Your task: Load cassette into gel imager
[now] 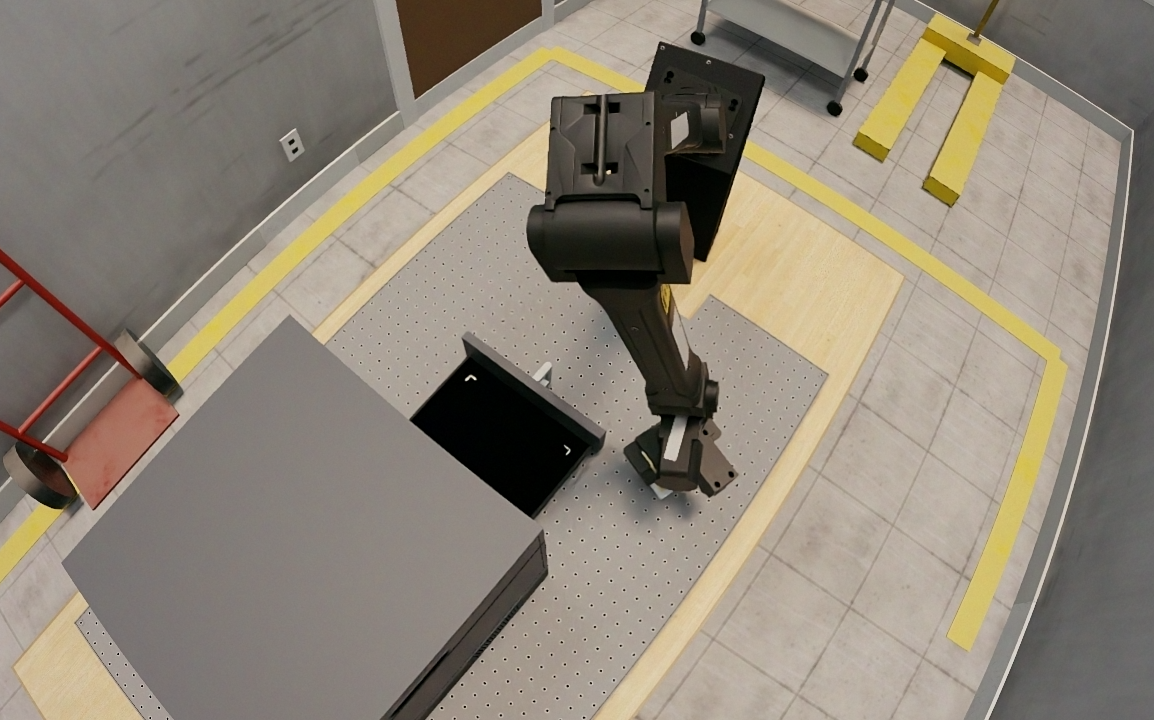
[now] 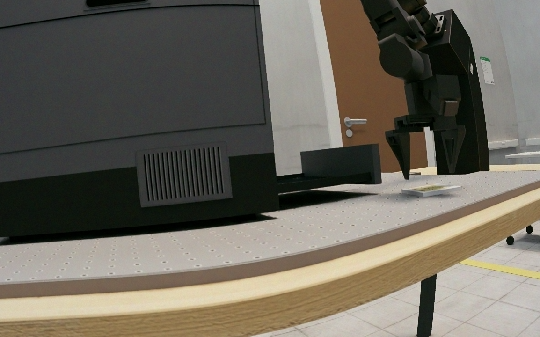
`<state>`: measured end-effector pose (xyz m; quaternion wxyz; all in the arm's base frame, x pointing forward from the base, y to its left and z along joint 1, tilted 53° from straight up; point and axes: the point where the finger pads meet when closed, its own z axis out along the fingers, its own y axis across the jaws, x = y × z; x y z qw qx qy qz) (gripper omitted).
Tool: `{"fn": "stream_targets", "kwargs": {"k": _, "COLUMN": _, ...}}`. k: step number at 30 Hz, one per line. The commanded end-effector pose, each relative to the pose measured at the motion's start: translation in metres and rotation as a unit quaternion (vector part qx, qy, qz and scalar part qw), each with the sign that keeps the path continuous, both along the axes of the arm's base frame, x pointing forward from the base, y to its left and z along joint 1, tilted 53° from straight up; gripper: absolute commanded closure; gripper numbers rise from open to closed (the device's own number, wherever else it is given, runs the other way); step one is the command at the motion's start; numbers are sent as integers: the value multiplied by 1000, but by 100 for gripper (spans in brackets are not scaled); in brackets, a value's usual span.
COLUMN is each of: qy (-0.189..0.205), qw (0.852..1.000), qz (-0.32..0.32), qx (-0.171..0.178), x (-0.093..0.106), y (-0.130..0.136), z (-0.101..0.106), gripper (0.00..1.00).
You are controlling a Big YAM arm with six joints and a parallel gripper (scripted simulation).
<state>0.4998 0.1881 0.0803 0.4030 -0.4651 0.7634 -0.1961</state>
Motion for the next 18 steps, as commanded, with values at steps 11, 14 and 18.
{"fn": "stream_targets", "kwargs": {"k": 11, "qy": -4, "qw": 1000, "qz": -3, "qx": -2, "x": 16, "y": -4, "z": -9, "gripper": 0}}
{"fn": "stream_targets", "kwargs": {"k": 14, "qy": -7, "qw": 1000, "qz": -2, "qx": 0, "x": 20, "y": -3, "z": -8, "gripper": 0}}
{"fn": "stream_targets", "kwargs": {"k": 18, "qy": -4, "qw": 1000, "qz": -3, "qx": -2, "x": 24, "y": -4, "z": -15, "gripper": 0}}
